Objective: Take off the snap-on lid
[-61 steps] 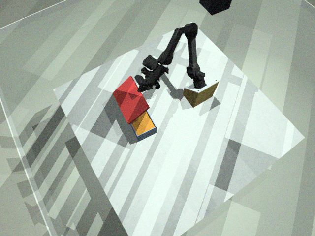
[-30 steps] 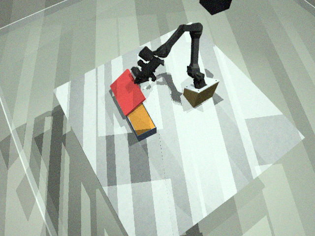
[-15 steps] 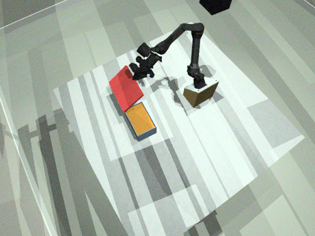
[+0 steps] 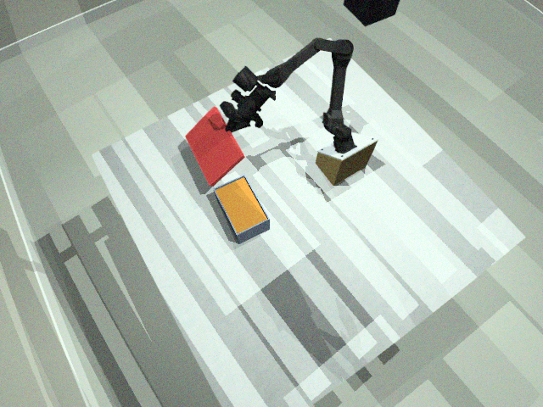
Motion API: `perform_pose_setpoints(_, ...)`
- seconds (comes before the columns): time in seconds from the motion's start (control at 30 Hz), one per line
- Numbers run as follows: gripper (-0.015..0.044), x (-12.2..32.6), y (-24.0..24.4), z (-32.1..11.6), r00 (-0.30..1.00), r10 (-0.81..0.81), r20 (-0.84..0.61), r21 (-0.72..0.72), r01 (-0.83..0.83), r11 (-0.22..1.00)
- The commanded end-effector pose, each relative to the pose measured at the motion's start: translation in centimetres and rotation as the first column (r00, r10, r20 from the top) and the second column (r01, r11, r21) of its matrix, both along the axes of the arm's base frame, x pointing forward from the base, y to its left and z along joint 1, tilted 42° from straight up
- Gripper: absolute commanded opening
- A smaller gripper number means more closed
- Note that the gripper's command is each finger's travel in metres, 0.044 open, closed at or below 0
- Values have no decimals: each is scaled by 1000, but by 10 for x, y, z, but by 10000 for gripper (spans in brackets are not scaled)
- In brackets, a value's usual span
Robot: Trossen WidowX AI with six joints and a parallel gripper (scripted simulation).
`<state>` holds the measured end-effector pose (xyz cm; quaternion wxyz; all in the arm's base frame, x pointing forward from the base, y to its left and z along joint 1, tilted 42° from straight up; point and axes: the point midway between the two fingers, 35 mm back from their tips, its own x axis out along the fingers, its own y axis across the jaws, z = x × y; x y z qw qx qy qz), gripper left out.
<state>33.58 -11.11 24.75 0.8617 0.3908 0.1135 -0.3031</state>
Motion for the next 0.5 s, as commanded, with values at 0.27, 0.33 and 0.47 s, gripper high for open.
perform_pose_setpoints(0.27, 0, -3, -14, 22, 1000, 13, 17, -5, -13, 1000)
perform_pose_setpoints(0.33, 0, -3, -17, 25, 1000, 13, 17, -6, -13, 1000)
perform_pose_setpoints(0.47, 0, -4, -23, 30, 1000, 13, 17, -6, -13, 1000)
